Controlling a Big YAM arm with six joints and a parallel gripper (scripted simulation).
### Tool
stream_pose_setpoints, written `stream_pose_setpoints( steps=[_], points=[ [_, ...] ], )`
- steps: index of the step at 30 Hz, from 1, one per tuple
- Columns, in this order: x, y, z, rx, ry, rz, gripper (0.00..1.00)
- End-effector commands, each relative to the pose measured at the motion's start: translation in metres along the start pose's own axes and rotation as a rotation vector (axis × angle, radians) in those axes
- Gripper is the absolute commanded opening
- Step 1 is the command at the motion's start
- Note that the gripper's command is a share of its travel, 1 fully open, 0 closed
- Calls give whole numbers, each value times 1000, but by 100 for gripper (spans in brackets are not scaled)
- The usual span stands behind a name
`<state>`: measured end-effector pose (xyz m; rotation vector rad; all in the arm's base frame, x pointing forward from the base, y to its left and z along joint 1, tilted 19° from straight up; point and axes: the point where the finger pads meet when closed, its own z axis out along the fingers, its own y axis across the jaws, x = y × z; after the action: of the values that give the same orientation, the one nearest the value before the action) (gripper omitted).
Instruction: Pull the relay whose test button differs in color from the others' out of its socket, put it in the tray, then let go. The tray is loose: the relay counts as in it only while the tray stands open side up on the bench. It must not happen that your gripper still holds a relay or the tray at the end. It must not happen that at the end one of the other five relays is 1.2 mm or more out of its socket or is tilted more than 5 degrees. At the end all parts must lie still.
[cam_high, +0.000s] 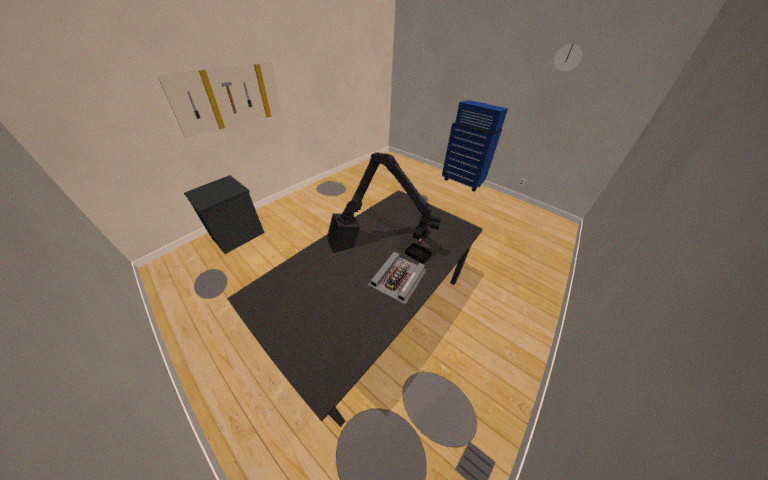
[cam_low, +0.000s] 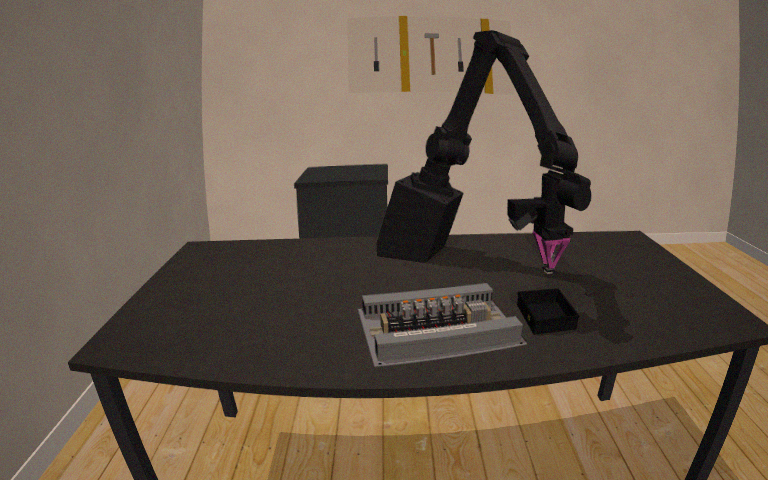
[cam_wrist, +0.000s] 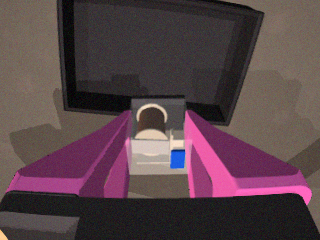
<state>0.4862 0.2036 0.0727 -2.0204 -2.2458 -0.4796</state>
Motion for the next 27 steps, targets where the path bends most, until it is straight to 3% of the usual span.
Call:
stream_pose_setpoints(
  steps=[1, 27],
  points=[
    [18, 23, -19, -50, 12, -23, 0],
    [23, 23, -14, -39, 9, -14, 0]
  ],
)
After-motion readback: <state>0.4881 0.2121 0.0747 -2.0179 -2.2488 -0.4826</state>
